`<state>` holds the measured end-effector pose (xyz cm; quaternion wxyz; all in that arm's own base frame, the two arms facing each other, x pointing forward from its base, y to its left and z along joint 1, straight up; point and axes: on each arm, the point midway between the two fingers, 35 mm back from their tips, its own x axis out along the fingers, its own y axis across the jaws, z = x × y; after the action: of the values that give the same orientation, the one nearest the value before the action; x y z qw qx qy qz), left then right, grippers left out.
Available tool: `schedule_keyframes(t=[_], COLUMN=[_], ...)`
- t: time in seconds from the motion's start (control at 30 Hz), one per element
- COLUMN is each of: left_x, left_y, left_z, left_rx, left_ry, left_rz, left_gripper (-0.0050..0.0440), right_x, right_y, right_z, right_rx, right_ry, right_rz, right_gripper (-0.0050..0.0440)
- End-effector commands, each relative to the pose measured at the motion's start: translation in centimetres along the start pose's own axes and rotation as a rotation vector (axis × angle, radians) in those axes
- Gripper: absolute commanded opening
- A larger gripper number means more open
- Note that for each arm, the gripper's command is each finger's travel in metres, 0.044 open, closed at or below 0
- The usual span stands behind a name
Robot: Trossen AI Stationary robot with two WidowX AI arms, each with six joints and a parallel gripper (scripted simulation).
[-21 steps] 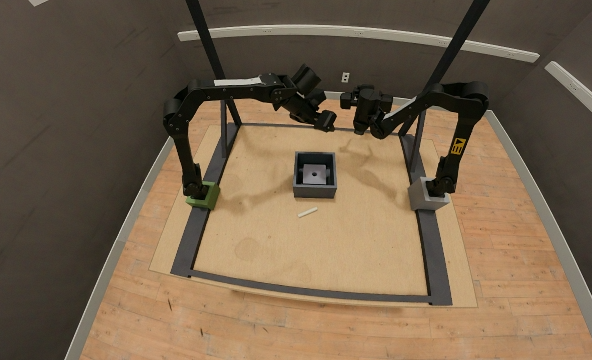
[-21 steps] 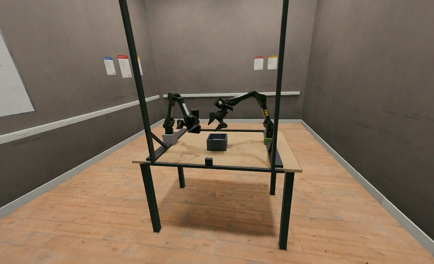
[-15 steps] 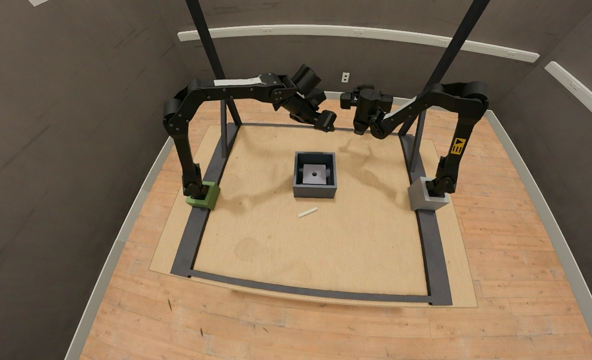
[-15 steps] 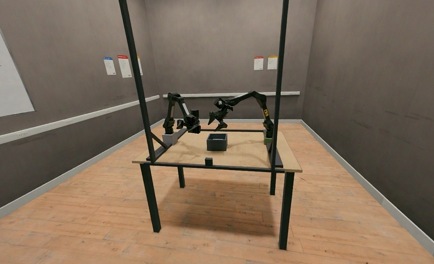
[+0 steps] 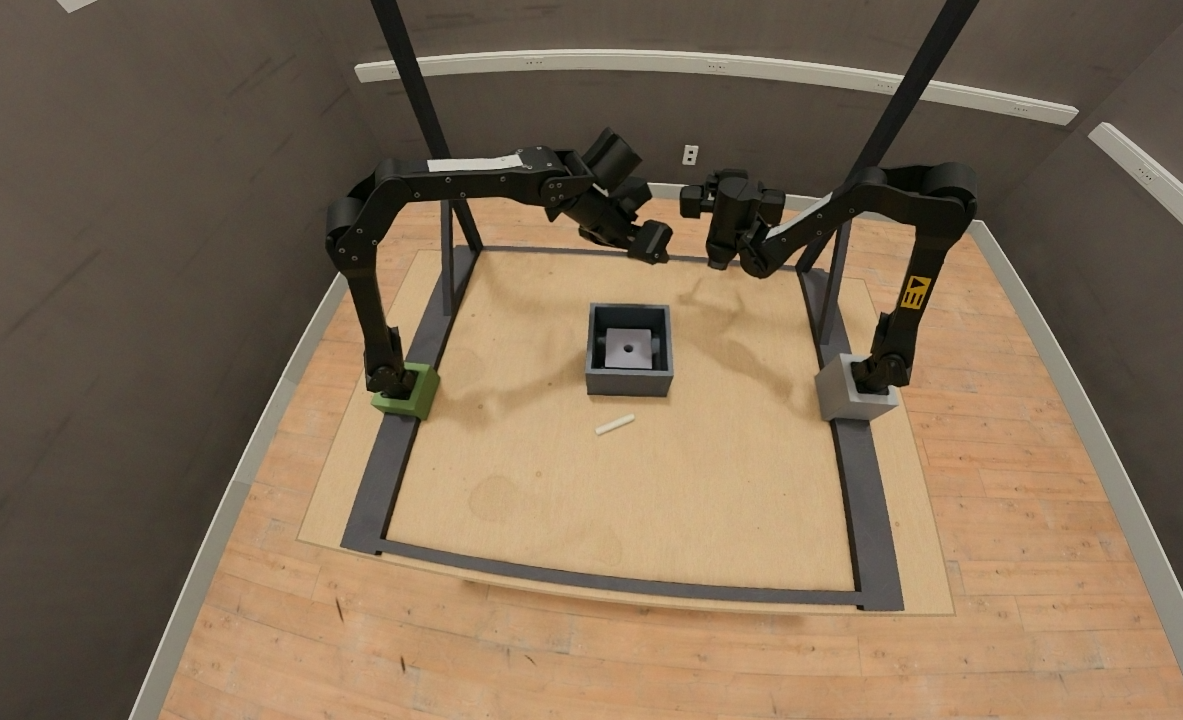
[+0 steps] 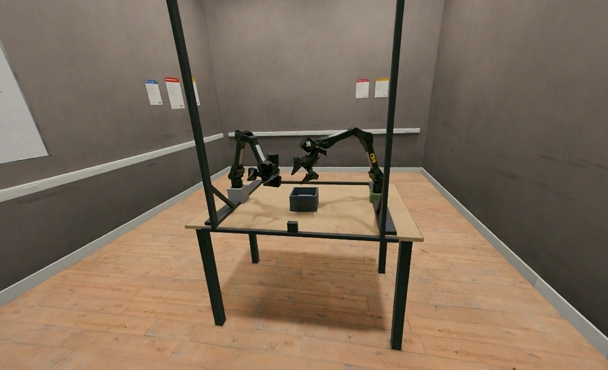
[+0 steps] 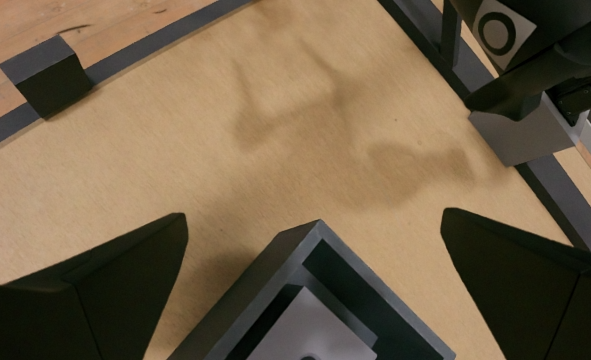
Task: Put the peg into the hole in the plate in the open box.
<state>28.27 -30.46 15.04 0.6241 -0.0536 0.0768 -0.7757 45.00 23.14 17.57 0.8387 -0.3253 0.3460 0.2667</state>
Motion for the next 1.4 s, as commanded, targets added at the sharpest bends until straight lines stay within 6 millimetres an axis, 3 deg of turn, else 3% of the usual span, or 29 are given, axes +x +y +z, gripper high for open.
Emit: schedule_keyframes(t=[0.0, 0.33, 0.4, 0.63, 0.73, 0.9, 0.97, 1.17, 1.37], left_x=[-0.1, -0.7, -0.7, -1.7, -2.8, -7.6, -7.6, -14.8, -22.8], left_y=[0.2, 3.7, 3.7, 5.8, 5.9, 7.3, 7.3, 7.8, 6.3], left_z=[2.0, 6.9, 6.9, 11.1, 14.2, 19.2, 19.2, 24.6, 29.0], left_rx=[0.070, 0.398, 0.398, 0.661, 0.807, 0.956, 0.956, 1.084, 1.180], left_ry=[-0.014, -0.005, -0.005, 0.045, 0.065, 0.136, 0.136, 0.268, 0.445], left_rz=[0.015, 0.185, 0.185, 0.319, 0.392, 0.599, 0.599, 0.866, 1.109], left_gripper=[0.0440, 0.0440, 0.0440, 0.0440, 0.0440, 0.0440, 0.0440, 0.0440, 0.0440], right_x=[-1.0, -1.0, -1.0, -1.0, -1.0, -1.0, -1.0, -1.0, -1.0], right_y=[-0.5, -0.5, -0.5, -0.5, -0.5, -0.5, -0.5, -0.5, -0.5], right_z=[0.7, 0.7, 0.7, 0.7, 0.7, 0.7, 0.7, 0.7, 0.7], right_rx=[0.003, 0.003, 0.003, 0.003, 0.003, 0.003, 0.003, 0.003, 0.003], right_ry=[-0.026, -0.026, -0.026, -0.026, -0.026, -0.026, -0.026, -0.026, -0.026], right_rz=[-0.013, -0.013, -0.013, -0.013, -0.013, -0.013, -0.013, -0.013, -0.013], right_gripper=[0.0440, 0.0440, 0.0440, 0.0440, 0.0440, 0.0440, 0.0440, 0.0440, 0.0440])
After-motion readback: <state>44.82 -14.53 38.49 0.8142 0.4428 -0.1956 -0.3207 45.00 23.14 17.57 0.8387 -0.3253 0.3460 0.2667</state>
